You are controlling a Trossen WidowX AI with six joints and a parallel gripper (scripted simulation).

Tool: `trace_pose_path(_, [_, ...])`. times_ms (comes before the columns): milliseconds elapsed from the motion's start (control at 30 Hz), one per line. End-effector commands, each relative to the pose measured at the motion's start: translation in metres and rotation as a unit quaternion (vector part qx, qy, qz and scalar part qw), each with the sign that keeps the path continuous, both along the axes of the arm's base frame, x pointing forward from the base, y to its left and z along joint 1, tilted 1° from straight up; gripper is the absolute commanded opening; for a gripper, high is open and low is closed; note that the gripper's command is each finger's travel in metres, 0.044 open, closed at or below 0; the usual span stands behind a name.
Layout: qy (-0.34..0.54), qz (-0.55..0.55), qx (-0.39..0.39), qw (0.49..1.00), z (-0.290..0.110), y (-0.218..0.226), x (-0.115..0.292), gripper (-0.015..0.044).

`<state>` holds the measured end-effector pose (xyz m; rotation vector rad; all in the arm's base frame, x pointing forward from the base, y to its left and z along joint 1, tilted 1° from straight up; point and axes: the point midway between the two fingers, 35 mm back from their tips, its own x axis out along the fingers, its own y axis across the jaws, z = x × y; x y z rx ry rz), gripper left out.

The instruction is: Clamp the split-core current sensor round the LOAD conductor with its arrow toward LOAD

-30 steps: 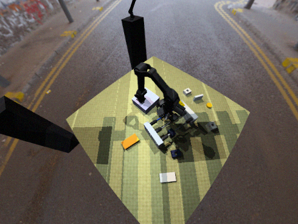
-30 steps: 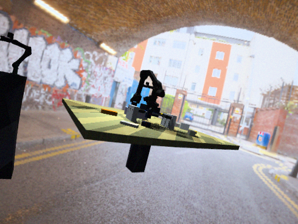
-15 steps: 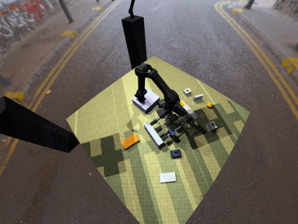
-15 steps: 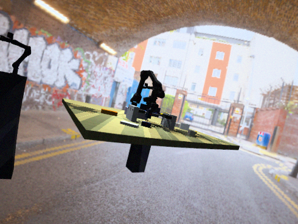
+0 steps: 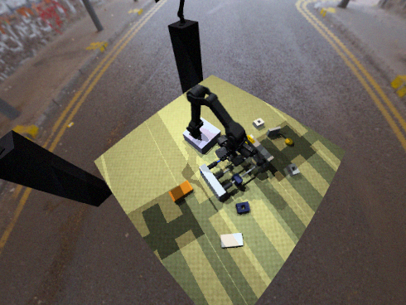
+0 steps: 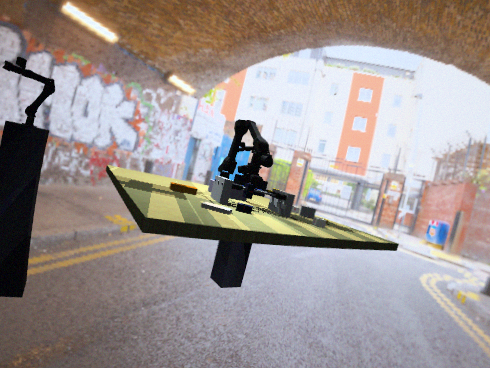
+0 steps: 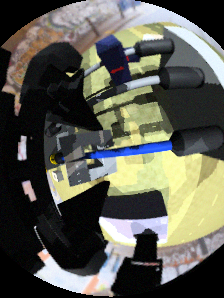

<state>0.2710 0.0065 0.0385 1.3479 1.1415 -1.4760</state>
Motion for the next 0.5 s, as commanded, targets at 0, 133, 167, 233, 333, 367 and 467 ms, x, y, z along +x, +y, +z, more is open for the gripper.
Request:
trace_pose_path(0, [0.0, 0.0, 0.0, 1.0, 0.0004, 0.0002, 0.0001, 0.0367])
trace_pose_path(133, [0.0, 0.0, 0.0, 1.0, 0.0004, 0.0002, 0.0001, 0.034])
trace_pose_path(167, [0.0, 0.0, 0.0, 1.0, 0.0004, 0.0002, 0.0001, 0.0334])
trace_pose_path(233, [0.0, 0.0, 0.0, 1.0, 0.0004, 0.0002, 0.0001, 0.032])
trace_pose_path(333, [0.0, 0.0, 0.0, 1.0, 0.0004, 0.0002, 0.0001, 0.03])
trace_pose_path(367, [0.0, 0.0, 0.0, 1.0, 0.0004, 0.0002, 0.0001, 0.0294])
trace_pose_path(467, [0.0, 0.0, 0.0, 1.0, 0.0004, 0.0002, 0.0001, 0.0274])
